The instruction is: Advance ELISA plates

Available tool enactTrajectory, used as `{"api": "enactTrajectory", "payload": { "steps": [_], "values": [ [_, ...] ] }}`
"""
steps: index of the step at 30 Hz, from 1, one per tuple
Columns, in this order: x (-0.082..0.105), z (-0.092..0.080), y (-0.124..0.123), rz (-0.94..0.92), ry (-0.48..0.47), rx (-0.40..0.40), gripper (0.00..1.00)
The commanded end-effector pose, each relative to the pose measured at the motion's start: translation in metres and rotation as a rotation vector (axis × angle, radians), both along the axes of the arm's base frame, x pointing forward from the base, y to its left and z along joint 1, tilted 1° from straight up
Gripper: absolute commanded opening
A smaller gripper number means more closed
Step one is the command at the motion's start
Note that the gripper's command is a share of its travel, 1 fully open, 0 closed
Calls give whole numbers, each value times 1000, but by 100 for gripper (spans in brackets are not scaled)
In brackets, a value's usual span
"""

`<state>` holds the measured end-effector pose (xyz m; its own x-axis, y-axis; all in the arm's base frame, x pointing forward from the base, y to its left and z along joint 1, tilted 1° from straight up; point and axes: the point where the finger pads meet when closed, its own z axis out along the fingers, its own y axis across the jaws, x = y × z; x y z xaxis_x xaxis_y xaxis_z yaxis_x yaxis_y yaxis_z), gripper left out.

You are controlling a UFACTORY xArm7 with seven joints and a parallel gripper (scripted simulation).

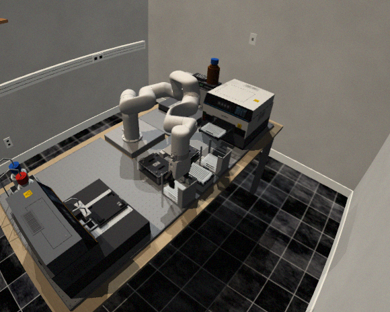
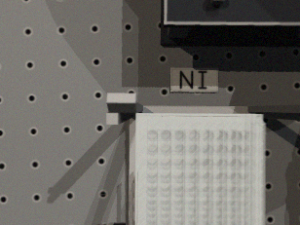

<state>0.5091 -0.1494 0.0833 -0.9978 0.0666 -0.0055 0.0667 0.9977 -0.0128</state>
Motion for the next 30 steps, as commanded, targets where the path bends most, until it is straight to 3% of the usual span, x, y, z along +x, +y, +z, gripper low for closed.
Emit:
{"api": "enactTrajectory", "payload": {
  "steps": [1,30],
  "values": [
    [1,-4,-1,0,-4,-2,100],
    [1,-33,-1,0,-4,-2,100]
  ]
}}
